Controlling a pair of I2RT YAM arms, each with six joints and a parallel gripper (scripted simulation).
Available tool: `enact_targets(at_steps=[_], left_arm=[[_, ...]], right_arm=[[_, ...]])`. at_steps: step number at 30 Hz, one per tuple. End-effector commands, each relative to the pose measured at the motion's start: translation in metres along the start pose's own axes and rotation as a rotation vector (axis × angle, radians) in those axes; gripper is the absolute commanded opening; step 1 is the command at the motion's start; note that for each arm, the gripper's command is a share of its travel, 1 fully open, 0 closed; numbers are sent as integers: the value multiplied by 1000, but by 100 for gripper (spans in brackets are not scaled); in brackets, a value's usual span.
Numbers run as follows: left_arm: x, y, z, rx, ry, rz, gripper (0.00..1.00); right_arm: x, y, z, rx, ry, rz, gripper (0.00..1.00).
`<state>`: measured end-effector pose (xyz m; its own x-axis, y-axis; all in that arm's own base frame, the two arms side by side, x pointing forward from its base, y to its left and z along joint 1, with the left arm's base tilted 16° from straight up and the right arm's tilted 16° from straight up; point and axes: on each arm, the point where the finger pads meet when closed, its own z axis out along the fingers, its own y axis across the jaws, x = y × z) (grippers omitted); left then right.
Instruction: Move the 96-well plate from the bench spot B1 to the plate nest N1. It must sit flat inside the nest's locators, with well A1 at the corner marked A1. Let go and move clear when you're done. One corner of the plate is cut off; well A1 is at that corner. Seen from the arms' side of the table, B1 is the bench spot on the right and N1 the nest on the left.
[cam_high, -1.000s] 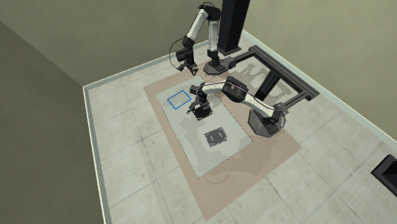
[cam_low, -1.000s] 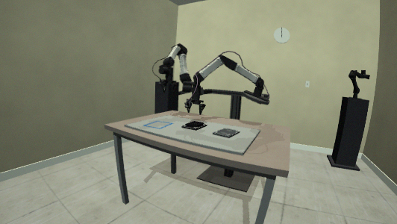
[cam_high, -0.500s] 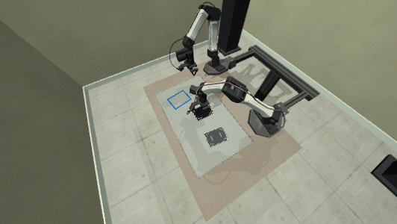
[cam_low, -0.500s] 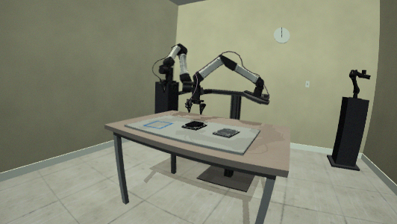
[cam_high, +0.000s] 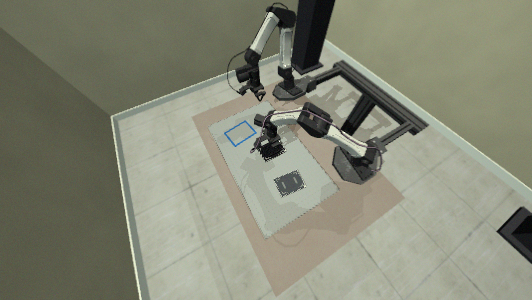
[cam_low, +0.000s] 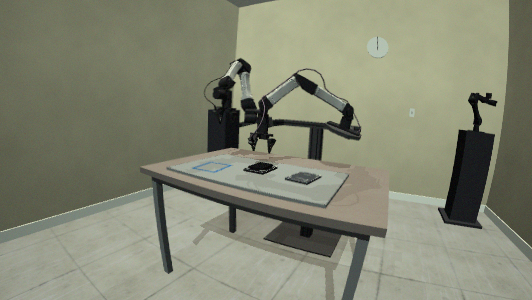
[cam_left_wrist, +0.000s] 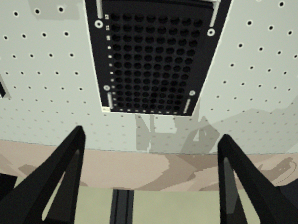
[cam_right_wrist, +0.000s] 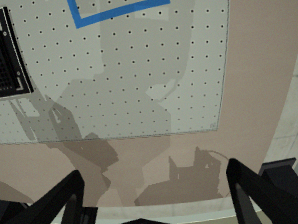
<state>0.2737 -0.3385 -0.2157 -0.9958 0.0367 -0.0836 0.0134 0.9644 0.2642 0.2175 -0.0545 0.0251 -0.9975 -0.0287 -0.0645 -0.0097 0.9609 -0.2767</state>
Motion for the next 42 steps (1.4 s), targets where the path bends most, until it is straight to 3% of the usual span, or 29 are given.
enact_targets(at_steps=[1,33,42], left_arm=[[4,3,11,-22,23,-5,100],[4,3,11,-22,23,-5,100],[-2,1,24,-3,8,-6,100]], right_arm=[[-12,-1,-9,-11,-40,6,100],[-12,-1,-9,-11,-40,6,100],[-12,-1,-9,-11,-40,6,100]])
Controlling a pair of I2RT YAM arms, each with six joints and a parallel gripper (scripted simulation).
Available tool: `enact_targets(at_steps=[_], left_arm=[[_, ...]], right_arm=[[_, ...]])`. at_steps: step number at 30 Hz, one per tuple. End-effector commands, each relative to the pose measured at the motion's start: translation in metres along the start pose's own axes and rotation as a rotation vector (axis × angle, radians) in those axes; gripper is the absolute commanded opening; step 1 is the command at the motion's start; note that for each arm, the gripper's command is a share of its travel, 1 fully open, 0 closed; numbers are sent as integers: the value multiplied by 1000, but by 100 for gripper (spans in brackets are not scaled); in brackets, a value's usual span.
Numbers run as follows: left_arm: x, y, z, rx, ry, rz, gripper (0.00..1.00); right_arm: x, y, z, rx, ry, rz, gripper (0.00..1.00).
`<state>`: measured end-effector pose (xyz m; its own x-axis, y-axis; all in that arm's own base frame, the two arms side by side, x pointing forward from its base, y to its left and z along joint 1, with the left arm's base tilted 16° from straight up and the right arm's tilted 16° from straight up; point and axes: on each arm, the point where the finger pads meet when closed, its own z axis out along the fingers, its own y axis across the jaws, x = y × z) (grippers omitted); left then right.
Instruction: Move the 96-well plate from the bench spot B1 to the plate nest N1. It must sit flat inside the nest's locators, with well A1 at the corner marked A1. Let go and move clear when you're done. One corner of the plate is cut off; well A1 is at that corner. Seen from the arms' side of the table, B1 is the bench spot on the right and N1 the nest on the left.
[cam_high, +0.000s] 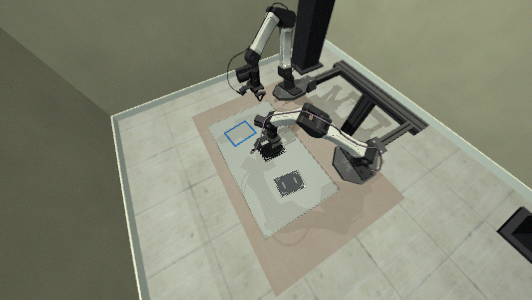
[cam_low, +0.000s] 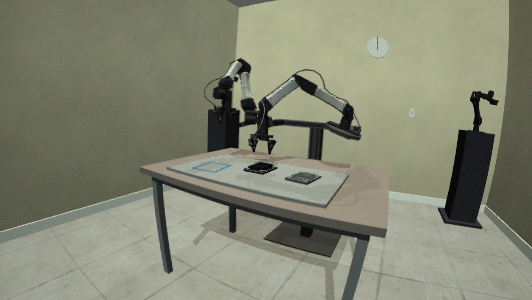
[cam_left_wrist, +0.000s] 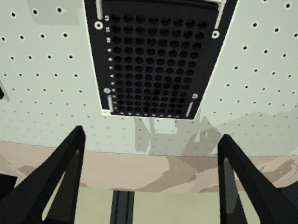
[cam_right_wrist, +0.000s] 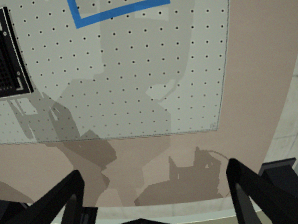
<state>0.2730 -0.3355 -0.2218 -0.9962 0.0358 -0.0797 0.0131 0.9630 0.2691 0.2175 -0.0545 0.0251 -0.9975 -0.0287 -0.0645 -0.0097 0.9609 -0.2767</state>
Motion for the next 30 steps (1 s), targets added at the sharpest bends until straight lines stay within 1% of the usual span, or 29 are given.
enact_targets(at_steps=[1,27,30], left_arm=[[-4,0,19,2,4,-6,100],[-5,0,60,-3,-1,-6,100],[-4,-1,61,-3,-2,-3,100]], right_arm=[[-12,-1,-9,-11,-40,6,100],[-12,-1,-9,-11,-40,6,100],[-12,-1,-9,-11,-40,6,100]])
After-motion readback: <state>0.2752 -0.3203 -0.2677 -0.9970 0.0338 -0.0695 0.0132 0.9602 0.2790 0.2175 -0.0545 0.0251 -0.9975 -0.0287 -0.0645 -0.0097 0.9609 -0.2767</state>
